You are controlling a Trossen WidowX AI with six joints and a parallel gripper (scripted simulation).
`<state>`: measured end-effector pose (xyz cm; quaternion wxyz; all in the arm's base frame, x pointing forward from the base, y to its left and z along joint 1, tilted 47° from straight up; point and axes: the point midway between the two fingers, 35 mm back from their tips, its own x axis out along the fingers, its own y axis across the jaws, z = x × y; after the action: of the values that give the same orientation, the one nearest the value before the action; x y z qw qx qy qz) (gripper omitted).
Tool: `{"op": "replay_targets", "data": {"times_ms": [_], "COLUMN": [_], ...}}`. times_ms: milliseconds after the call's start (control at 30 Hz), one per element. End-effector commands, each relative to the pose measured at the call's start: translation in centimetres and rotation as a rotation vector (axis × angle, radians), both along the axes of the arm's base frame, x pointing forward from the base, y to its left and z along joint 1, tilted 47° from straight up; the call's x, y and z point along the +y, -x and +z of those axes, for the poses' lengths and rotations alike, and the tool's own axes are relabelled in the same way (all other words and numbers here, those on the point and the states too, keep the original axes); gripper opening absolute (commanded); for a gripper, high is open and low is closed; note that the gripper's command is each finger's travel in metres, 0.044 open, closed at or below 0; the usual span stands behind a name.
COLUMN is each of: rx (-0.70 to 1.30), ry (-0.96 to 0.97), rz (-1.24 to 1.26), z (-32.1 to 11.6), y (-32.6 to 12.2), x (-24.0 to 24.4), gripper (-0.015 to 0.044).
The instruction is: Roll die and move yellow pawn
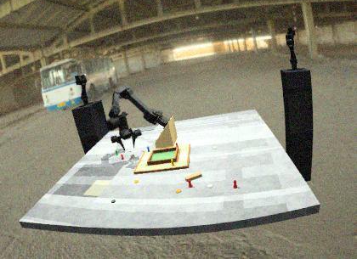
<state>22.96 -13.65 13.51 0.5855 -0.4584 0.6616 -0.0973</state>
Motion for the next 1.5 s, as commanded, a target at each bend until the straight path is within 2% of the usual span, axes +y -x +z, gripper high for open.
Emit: {"op": "replay_targets", "data": {"times_ms": [0, 967, 1100, 1467], "rx": [0.02, 0.02, 0.02, 0.02], "ry": [0.003, 0.005, 0.005, 0.005], "rz": [0.003, 0.003, 0.003, 0.003], "z": [-0.7, -3.8, -3.8, -3.8], "y": [0.3, 0.0, 0.0, 0.0], "x": [-0.2, -3.5, -3.5, -3.5], "gripper": [0.0275, 0.0275, 0.017, 0.0097]}}
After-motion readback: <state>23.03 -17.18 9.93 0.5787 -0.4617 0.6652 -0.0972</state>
